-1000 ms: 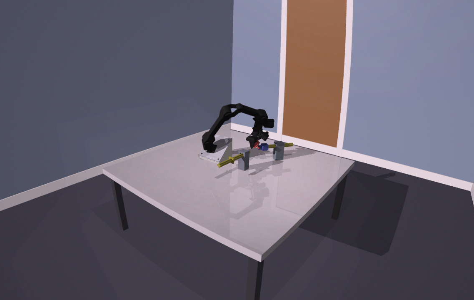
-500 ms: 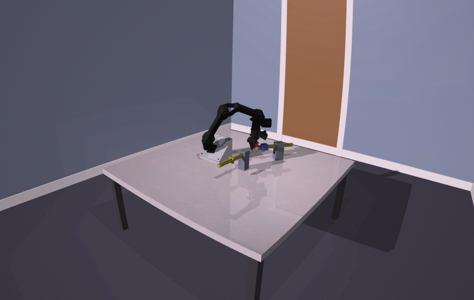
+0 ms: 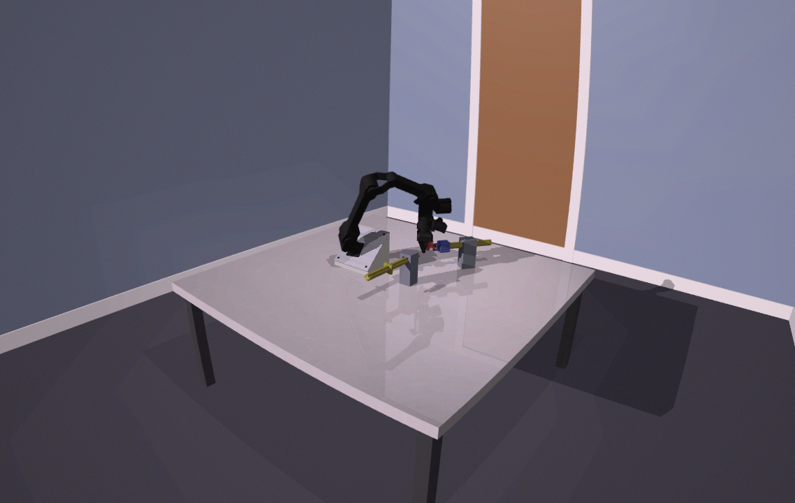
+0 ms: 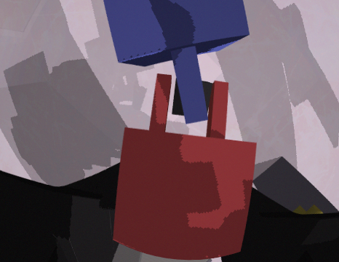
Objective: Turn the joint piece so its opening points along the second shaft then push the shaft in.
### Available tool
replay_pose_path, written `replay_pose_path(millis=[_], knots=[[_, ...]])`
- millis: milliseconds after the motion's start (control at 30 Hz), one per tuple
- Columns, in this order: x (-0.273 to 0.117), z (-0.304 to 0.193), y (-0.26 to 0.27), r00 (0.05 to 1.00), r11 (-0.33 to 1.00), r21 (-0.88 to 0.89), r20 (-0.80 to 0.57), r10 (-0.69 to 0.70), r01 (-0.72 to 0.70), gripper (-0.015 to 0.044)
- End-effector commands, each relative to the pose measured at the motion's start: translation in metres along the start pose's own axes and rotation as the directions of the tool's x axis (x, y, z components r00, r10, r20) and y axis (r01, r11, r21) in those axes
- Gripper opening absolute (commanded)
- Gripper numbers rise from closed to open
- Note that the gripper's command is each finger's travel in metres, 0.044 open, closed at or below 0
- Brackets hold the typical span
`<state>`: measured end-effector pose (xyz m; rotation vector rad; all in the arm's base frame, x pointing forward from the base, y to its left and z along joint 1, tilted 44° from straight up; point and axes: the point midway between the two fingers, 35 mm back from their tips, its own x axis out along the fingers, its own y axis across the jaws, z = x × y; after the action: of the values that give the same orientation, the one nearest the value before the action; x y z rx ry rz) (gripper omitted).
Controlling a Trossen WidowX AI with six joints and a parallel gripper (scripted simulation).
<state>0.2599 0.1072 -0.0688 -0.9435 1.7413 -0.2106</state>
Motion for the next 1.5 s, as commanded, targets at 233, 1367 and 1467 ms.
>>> replay_pose_path(millis=[233,1367,1467], knots=[[0.004,0.000,-0.008,0.997,0.986,-0.165,0.076,0.012,0.000,0.0000],[0.012,0.006,-0.026,0.967,0.841,-0.542,0.217,0.132,0.007,0.0000],[0.013,0.006,-0.026,0.966,0.835,-0.551,0.220,0.136,0.008,0.0000]])
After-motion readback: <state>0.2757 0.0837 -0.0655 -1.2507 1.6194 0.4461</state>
